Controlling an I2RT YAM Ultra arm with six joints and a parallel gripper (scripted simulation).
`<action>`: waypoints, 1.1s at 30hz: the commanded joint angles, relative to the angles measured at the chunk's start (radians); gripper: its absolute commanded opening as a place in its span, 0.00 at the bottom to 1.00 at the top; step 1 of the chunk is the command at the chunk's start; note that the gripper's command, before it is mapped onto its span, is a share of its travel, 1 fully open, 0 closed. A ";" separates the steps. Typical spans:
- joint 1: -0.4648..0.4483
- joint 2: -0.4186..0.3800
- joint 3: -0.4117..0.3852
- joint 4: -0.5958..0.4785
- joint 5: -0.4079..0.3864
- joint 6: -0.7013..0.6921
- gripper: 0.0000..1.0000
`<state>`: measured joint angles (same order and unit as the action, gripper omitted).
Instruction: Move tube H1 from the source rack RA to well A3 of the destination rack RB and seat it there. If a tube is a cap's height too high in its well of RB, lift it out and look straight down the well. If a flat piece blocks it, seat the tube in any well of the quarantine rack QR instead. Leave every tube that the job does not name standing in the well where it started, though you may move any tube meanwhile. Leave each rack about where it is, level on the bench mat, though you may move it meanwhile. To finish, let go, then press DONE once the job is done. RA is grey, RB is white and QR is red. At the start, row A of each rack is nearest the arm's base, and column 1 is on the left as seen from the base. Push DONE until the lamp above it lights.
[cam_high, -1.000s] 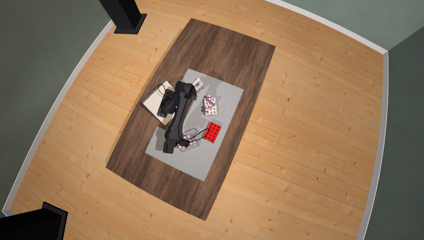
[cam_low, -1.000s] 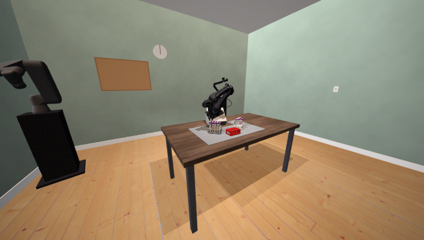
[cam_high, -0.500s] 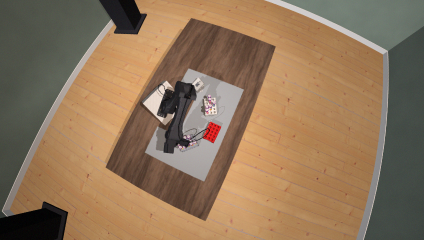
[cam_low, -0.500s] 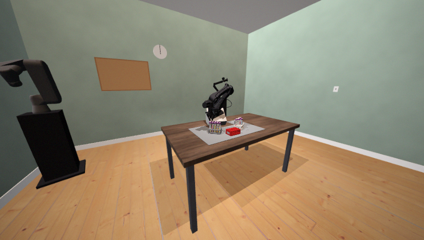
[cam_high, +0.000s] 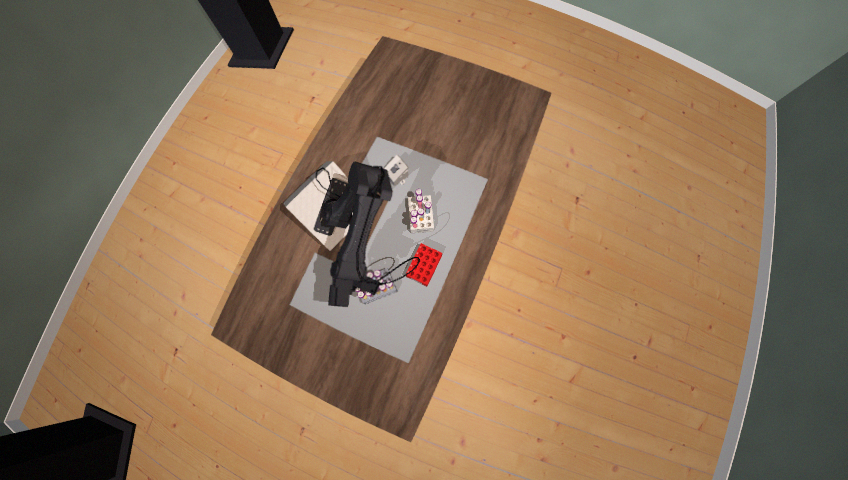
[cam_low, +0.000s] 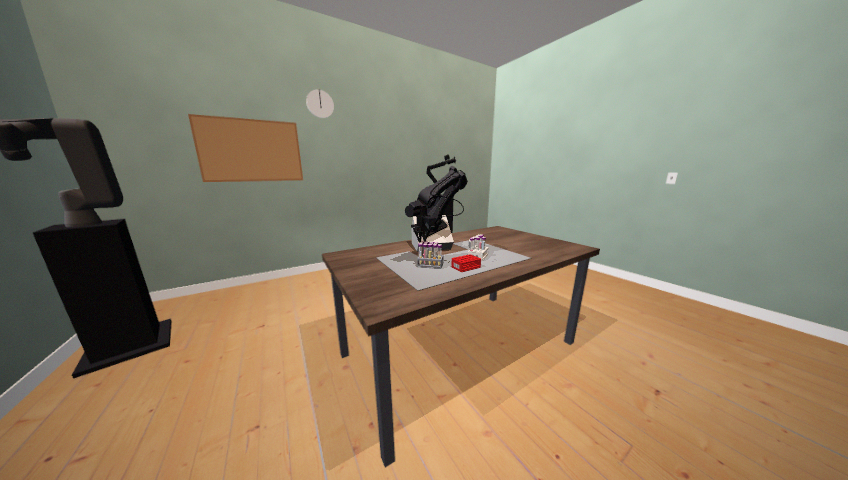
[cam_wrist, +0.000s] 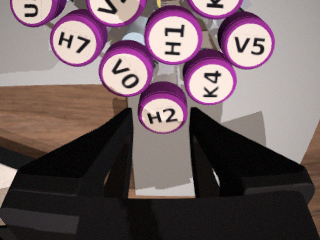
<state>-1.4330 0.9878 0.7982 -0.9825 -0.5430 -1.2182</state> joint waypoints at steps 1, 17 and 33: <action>0.007 -0.036 -0.011 0.023 -0.001 0.018 0.30; 0.004 -0.037 0.021 0.016 -0.004 0.023 0.00; 0.005 -0.037 0.021 0.016 -0.004 0.023 0.00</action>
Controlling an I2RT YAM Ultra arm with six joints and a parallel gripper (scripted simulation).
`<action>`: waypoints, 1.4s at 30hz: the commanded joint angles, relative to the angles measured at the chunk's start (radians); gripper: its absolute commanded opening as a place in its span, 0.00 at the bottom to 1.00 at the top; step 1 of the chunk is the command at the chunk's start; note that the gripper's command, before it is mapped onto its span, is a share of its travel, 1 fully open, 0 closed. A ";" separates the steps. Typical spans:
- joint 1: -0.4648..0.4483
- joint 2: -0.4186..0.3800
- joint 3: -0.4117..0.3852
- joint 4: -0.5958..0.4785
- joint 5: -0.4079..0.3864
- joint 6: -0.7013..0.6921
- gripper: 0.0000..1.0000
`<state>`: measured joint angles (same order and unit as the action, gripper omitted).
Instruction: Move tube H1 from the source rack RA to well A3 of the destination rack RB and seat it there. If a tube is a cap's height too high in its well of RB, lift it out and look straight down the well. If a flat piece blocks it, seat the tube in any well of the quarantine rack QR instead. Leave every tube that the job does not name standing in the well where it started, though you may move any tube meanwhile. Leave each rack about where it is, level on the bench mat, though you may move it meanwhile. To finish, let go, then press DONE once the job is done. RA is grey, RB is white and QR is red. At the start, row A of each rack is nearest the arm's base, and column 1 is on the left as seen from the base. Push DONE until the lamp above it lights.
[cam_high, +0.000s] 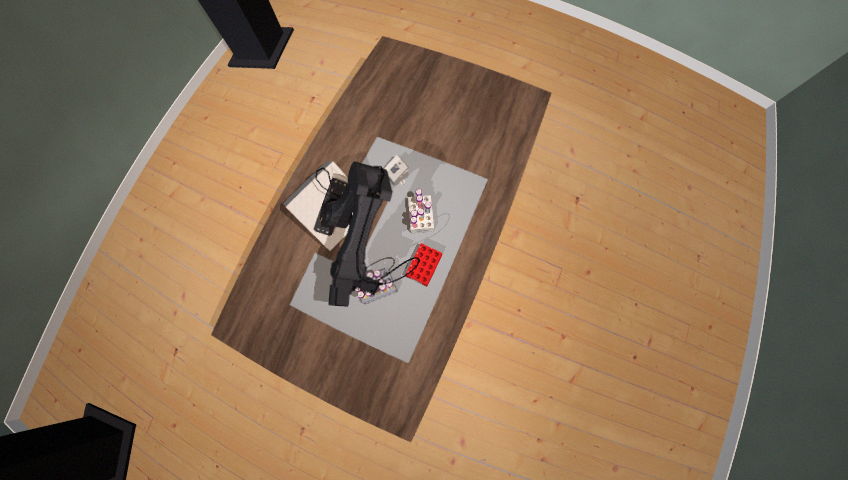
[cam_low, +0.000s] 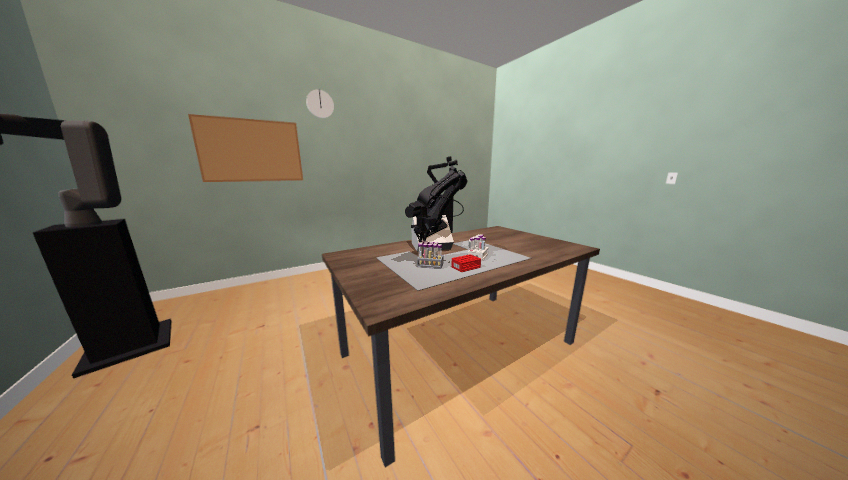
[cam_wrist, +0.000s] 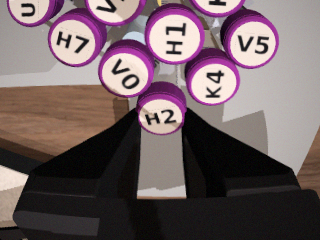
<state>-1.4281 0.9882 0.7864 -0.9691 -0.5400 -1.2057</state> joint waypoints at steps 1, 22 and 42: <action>0.000 -0.037 0.033 0.003 -0.007 0.011 0.00; 0.000 -0.037 0.033 0.003 -0.007 0.011 0.00; -0.019 -0.040 0.043 -0.029 -0.013 -0.013 0.00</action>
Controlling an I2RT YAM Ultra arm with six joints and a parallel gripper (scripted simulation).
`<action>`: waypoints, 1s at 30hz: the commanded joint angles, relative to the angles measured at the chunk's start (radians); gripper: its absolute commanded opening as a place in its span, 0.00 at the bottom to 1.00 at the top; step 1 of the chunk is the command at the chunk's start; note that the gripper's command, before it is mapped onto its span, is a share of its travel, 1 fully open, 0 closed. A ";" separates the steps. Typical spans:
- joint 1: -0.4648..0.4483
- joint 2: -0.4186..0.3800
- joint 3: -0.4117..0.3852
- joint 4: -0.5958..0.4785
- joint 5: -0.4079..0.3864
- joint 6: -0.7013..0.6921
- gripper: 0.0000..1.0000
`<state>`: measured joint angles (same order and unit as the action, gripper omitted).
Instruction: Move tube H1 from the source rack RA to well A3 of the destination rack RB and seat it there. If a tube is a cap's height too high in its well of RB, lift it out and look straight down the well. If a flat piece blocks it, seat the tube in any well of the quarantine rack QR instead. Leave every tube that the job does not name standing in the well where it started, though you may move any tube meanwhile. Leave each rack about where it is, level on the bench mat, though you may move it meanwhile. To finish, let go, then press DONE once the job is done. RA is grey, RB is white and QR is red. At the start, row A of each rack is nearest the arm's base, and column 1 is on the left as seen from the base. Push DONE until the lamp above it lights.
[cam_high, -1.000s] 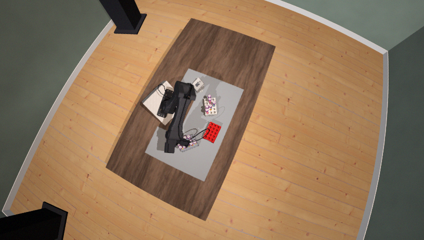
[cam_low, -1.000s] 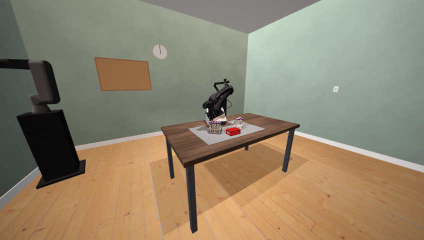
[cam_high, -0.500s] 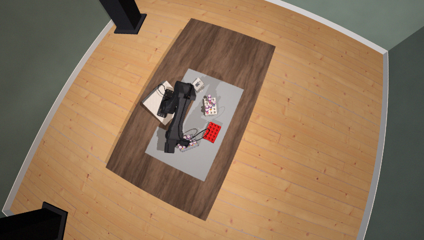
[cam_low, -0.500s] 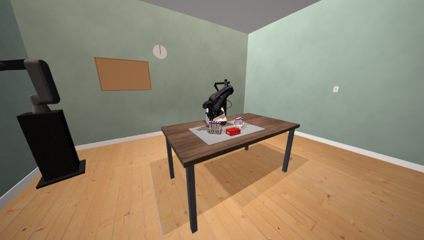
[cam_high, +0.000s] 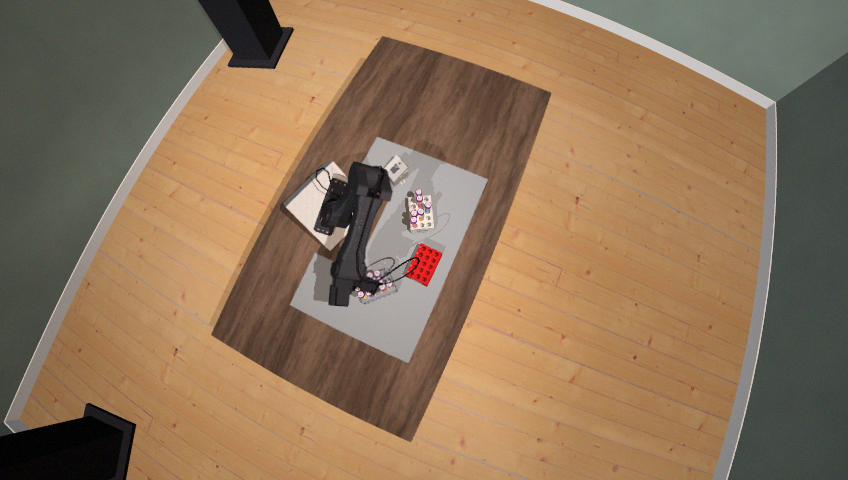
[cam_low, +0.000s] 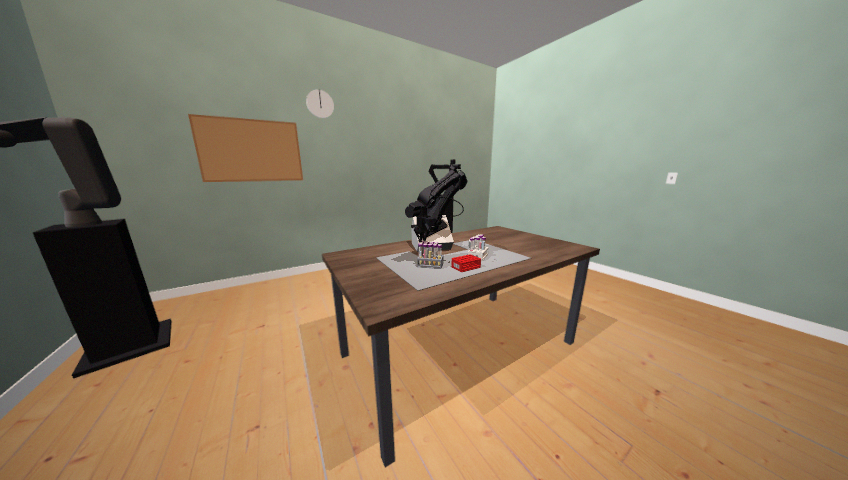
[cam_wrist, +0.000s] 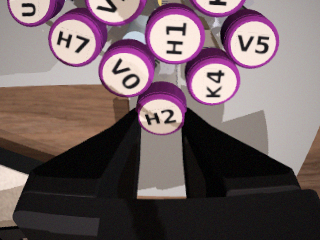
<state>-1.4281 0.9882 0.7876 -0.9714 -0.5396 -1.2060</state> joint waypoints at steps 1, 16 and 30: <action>-0.022 -0.041 0.044 -0.031 -0.014 -0.016 0.00; -0.068 -0.054 0.081 -0.107 -0.032 -0.065 0.00; -0.118 -0.060 0.124 -0.186 -0.050 -0.120 0.00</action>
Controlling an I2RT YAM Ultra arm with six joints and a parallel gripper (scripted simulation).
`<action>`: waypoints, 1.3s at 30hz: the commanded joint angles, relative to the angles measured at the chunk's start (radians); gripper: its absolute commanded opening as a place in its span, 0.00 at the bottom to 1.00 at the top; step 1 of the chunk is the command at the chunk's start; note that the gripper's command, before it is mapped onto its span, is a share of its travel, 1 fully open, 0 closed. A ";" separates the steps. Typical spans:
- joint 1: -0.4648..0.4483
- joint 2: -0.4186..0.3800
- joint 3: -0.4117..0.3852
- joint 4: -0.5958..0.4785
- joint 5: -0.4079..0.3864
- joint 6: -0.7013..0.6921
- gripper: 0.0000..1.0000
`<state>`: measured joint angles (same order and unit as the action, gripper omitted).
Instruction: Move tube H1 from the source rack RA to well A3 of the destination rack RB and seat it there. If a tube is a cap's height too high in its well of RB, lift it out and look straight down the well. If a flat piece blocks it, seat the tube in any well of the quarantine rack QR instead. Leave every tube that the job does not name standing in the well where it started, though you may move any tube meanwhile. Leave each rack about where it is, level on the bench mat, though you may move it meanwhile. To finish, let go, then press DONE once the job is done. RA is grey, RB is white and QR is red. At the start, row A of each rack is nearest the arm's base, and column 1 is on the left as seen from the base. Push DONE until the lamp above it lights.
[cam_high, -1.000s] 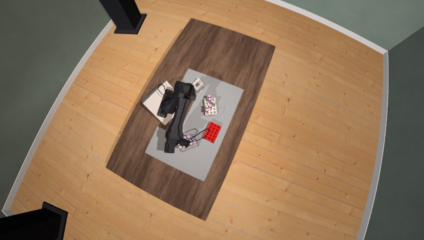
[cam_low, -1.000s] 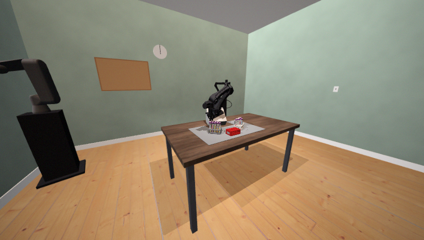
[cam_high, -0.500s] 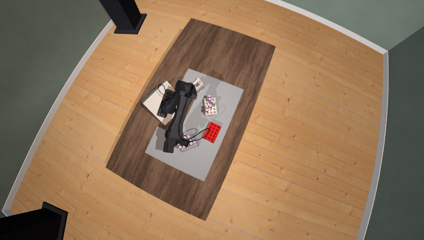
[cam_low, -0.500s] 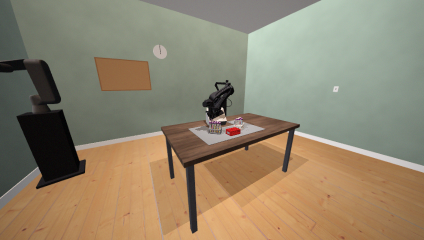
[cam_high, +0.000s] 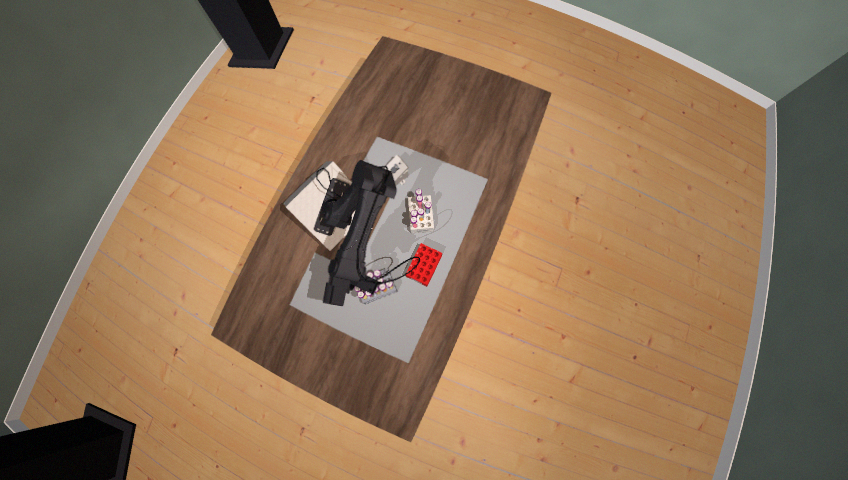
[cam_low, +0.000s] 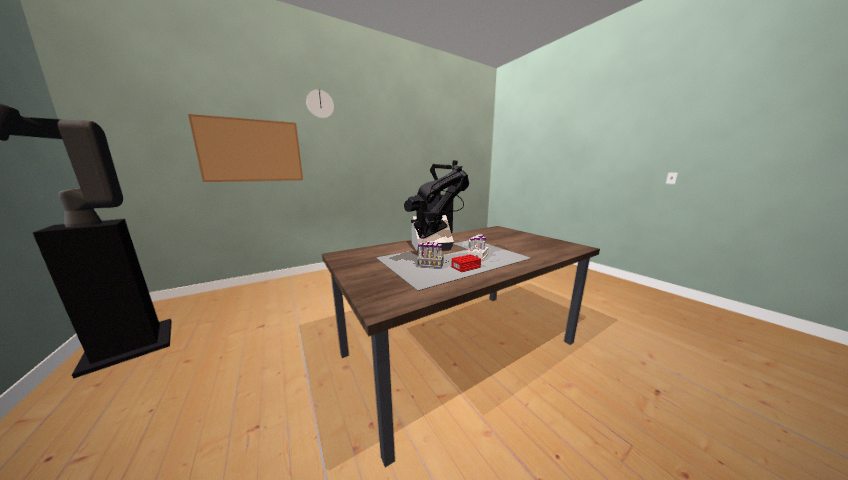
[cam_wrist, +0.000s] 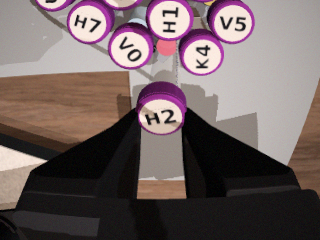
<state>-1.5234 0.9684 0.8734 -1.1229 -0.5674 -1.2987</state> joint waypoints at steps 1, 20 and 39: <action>-0.022 -0.040 0.038 -0.034 -0.022 -0.028 0.00; -0.086 -0.041 0.092 -0.130 -0.043 -0.101 0.00; -0.165 -0.029 0.153 -0.233 -0.066 -0.192 0.00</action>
<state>-1.6646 0.9680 0.9874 -1.3220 -0.6121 -1.4597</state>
